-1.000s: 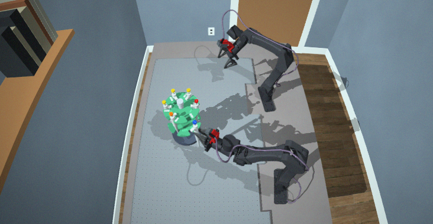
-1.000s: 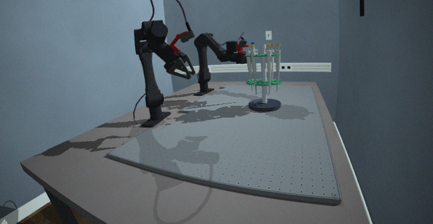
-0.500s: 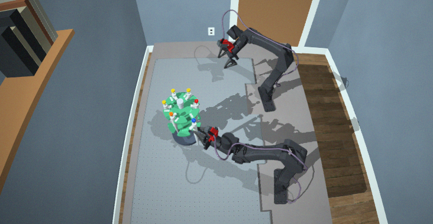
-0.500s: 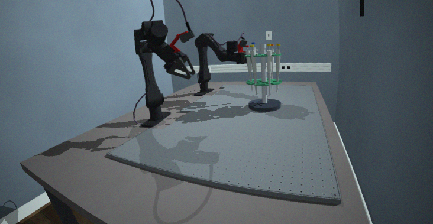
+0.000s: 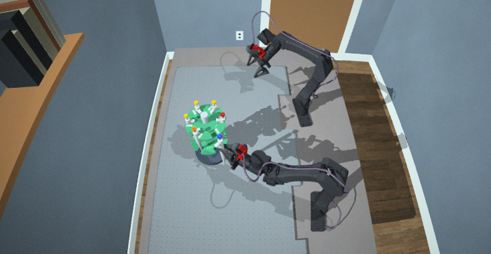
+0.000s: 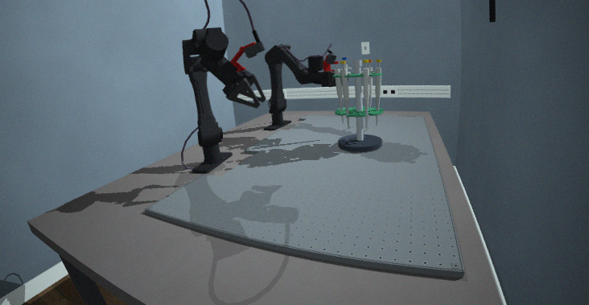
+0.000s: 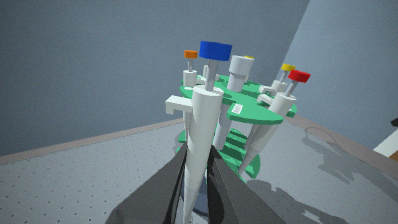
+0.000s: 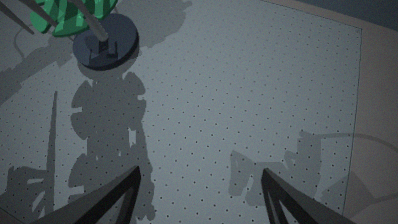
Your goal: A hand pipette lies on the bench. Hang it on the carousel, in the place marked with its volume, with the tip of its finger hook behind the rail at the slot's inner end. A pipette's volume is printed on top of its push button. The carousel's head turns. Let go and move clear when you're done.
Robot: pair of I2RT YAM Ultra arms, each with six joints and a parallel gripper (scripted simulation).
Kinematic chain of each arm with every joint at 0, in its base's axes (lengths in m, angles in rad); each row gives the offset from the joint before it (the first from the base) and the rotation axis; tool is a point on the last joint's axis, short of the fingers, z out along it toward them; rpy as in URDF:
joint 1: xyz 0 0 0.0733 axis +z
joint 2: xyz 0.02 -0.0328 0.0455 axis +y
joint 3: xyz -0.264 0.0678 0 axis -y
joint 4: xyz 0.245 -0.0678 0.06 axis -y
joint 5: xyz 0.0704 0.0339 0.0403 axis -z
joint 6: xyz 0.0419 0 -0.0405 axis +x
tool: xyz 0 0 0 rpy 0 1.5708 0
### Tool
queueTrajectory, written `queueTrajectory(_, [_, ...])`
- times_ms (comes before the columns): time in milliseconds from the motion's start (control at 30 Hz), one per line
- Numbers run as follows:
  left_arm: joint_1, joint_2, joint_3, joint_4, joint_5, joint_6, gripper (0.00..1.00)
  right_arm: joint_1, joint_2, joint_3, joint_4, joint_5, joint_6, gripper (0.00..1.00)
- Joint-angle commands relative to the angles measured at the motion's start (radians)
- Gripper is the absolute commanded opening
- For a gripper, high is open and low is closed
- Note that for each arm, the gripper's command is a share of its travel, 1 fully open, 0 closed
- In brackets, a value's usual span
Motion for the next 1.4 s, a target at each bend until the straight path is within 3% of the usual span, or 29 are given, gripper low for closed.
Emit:
queueTrajectory(0, [-0.008, -0.030, 0.042, 0.018, -0.007, -0.005, 0.12, -0.008, 0.000, 0.024, 0.014, -0.021, -0.005, 1.00])
queueTrajectory(1367, [0.013, 0.014, 0.046, 0.027, 0.007, -0.004, 0.12, -0.008, 0.000, 0.024, 0.014, -0.021, -0.005, 1.00])
